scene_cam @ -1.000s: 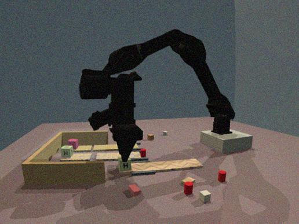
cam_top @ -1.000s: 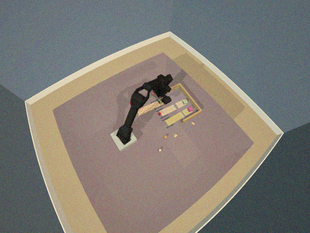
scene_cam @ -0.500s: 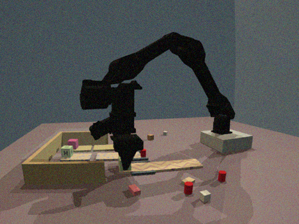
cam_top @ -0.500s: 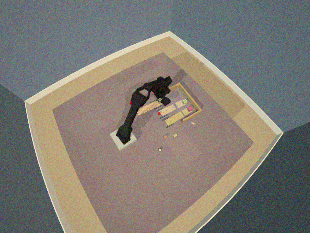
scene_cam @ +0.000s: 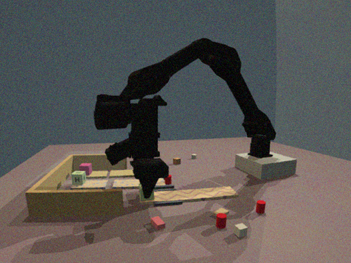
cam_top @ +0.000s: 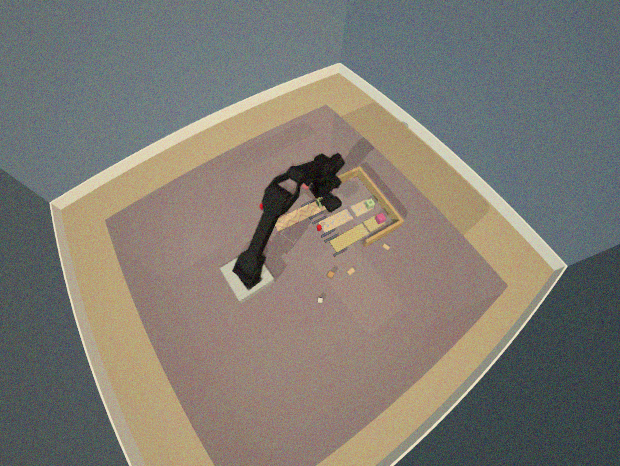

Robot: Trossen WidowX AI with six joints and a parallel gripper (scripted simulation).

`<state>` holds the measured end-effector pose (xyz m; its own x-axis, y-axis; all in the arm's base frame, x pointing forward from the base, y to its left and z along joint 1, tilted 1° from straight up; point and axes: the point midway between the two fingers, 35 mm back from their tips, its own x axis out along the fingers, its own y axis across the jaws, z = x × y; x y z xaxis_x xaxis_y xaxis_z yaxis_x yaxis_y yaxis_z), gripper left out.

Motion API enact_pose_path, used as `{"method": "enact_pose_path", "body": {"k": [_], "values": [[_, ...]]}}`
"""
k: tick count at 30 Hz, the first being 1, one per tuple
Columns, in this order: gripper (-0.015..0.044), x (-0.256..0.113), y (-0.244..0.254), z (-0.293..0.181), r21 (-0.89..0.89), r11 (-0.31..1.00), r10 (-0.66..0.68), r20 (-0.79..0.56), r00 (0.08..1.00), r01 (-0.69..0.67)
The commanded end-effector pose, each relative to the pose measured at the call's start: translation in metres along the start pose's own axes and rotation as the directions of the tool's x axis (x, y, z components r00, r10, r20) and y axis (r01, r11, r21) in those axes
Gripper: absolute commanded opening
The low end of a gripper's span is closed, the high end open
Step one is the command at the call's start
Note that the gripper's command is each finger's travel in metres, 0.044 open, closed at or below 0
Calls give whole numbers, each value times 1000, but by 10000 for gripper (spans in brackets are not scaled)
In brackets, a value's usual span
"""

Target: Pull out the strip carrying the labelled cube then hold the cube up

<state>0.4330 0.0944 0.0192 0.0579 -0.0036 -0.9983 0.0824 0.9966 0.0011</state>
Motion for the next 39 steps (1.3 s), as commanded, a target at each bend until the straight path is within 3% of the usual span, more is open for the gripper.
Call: {"method": "enact_pose_path", "body": {"k": [1,4,22,39], "values": [[79,0,0,0,0,1000,0,0,1000,0],[0,-1,0,-1,-1,1000,0,0,1000,0],[0,-41,-17,-54,-4,1000,0,-11,1000,0],[0,-44,-30,-98,-9,1000,0,-16,1000,-1]]}}
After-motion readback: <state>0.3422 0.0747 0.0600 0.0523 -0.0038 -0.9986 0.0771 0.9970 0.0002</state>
